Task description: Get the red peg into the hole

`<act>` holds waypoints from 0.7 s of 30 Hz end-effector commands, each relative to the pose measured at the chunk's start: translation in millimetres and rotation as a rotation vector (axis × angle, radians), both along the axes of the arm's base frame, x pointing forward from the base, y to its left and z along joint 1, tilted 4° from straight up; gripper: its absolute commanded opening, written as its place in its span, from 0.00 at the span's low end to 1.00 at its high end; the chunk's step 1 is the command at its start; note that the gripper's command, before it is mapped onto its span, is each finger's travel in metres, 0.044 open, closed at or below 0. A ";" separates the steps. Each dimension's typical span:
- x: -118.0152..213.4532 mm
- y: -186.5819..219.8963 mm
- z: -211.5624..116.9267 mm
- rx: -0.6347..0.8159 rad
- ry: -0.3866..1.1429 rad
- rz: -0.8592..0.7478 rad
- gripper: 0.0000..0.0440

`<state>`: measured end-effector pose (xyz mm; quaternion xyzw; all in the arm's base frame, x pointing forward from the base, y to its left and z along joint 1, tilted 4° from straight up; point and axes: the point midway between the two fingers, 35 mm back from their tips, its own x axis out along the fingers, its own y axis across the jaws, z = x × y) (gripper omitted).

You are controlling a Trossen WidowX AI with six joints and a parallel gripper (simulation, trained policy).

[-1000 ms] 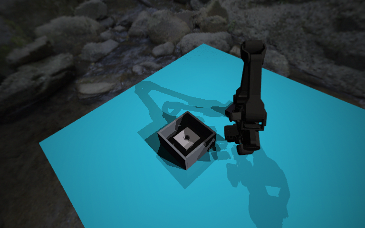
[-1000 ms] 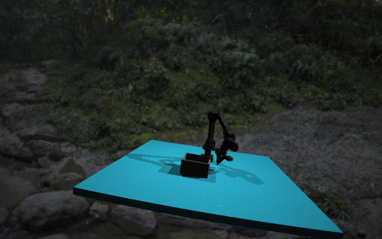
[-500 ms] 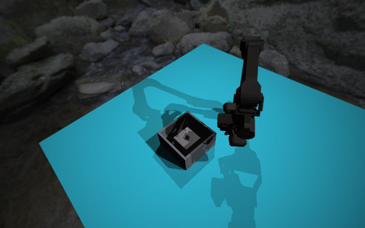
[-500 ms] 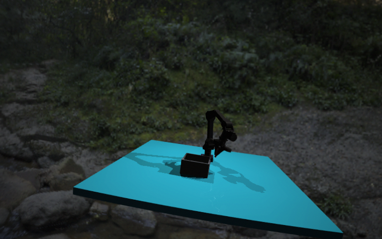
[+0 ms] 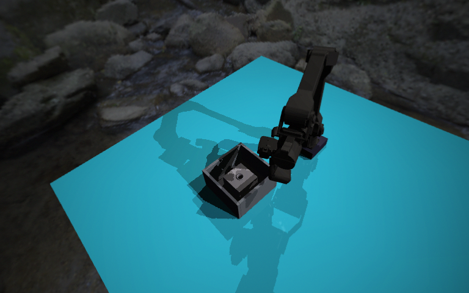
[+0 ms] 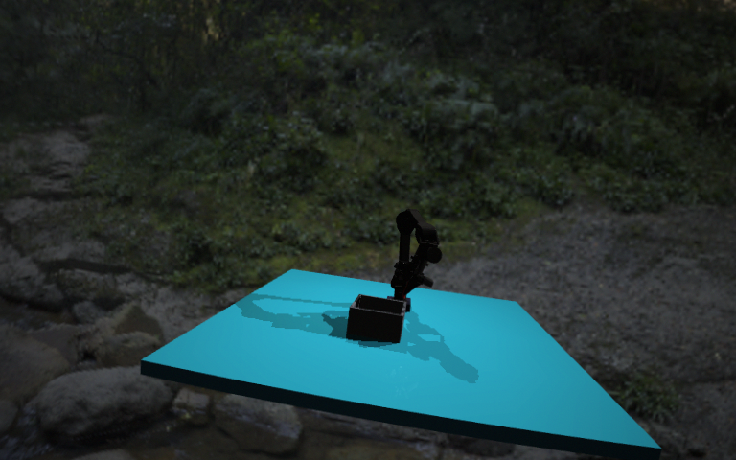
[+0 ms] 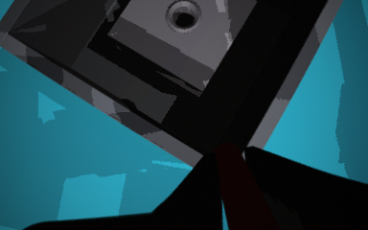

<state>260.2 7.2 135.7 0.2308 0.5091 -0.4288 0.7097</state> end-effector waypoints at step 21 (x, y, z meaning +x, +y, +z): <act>55.9 -84.4 -18.7 0.037 -0.033 -0.009 0.00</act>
